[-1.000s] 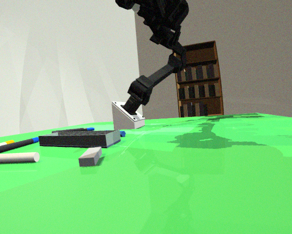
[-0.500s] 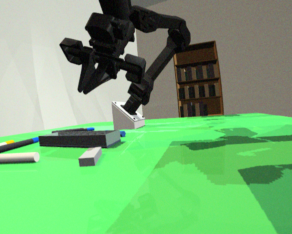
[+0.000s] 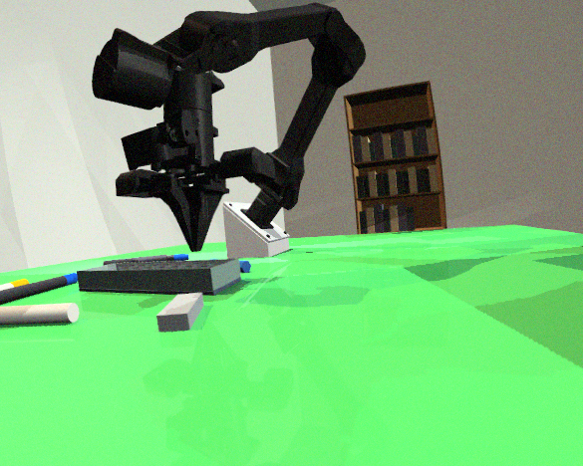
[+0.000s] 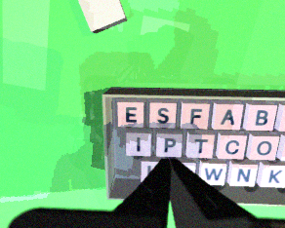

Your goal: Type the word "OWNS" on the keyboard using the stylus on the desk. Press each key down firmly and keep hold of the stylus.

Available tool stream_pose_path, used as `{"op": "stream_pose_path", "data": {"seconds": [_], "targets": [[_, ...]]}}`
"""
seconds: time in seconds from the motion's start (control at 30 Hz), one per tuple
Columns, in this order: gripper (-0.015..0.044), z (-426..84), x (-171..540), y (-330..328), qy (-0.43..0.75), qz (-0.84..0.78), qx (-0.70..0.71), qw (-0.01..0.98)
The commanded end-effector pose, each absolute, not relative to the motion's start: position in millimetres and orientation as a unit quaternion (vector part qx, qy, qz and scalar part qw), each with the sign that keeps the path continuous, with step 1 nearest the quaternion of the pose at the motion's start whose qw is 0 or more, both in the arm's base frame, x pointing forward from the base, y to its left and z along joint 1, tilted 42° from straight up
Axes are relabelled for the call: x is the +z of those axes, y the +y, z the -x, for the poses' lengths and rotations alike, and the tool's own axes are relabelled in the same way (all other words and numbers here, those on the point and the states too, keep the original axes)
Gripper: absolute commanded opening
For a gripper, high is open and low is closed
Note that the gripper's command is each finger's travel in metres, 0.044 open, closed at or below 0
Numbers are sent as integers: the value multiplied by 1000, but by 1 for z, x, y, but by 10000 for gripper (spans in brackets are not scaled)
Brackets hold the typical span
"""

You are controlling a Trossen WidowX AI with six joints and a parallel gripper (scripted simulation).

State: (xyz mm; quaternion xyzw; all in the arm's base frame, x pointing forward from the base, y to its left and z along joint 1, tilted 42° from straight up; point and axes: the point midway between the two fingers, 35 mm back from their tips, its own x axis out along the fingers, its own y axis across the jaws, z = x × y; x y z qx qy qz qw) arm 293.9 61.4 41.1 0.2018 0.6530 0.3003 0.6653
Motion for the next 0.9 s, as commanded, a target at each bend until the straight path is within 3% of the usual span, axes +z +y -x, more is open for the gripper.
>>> {"op": "stream_pose_path", "data": {"seconds": [0.0,0.27,0.67,0.87], "targets": [[0,-295,42,62,652,-203,303,664],[0,-304,-1,14,652,-202,302,665],[0,-305,-5,10,652,-202,302,665],[0,-314,-47,-38,653,-200,301,666]]}}
